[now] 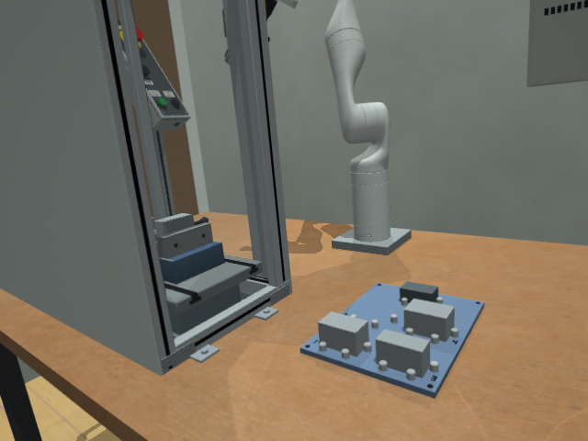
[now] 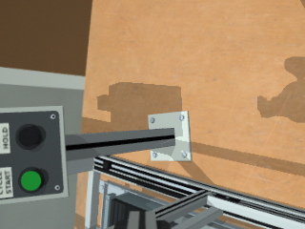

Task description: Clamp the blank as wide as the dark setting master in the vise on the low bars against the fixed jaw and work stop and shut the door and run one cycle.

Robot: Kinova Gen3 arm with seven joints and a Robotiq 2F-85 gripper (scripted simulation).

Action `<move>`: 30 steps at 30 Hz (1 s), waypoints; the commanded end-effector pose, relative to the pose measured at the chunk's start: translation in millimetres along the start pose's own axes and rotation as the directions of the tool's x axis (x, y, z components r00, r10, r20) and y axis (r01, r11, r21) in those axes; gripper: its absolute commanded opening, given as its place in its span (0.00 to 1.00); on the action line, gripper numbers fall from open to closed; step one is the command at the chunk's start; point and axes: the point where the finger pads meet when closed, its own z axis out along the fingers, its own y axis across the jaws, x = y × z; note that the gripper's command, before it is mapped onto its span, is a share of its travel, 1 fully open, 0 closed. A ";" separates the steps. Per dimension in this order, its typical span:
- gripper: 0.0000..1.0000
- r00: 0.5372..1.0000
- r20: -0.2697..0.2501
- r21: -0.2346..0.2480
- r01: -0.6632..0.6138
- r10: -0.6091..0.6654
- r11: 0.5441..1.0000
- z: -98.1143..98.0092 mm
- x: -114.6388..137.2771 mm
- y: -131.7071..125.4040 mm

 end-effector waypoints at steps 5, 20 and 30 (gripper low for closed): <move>0.10 1.000 0.001 0.001 -0.001 0.001 1.000 0.0 -0.2 -0.3; 0.10 0.999 0.019 0.224 0.037 -0.043 0.974 14.7 0.0 -48.1; 0.10 0.997 0.026 0.362 0.058 -0.072 0.930 17.9 0.0 -58.6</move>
